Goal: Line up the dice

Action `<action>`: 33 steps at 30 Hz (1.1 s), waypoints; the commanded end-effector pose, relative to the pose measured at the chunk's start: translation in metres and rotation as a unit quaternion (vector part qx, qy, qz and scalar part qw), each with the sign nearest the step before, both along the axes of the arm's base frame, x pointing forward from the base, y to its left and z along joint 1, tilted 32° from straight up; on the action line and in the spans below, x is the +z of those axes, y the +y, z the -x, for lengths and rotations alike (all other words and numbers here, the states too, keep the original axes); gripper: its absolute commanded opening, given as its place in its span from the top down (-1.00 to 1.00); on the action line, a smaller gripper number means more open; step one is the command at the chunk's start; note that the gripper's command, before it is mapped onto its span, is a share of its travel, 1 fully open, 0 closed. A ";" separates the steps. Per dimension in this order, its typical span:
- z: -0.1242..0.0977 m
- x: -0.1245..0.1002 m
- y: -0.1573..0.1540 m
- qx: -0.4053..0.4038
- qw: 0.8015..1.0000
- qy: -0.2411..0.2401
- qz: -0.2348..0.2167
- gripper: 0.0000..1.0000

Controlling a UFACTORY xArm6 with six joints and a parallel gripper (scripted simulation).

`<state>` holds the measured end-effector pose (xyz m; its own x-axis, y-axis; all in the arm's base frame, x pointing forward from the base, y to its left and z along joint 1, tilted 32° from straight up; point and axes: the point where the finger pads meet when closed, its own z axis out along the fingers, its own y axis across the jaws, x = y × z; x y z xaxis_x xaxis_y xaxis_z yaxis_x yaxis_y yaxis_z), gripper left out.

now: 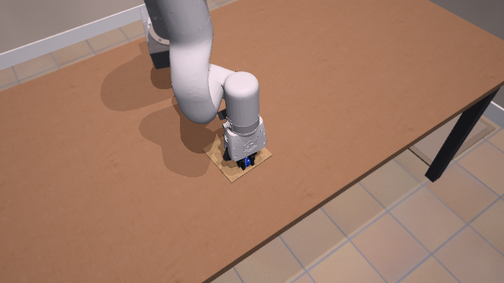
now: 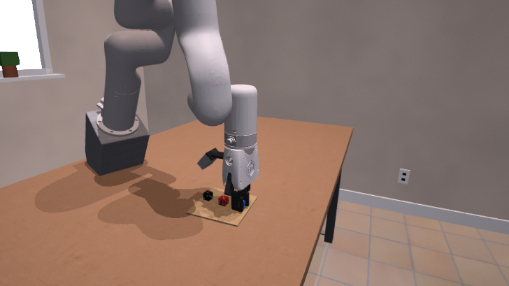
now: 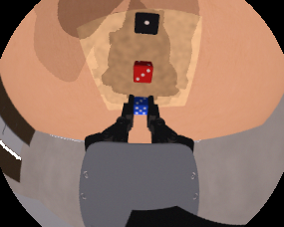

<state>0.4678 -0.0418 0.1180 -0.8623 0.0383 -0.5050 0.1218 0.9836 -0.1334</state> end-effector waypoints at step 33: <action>-0.002 -0.002 -0.001 0.000 1.000 -0.001 0.000 0.69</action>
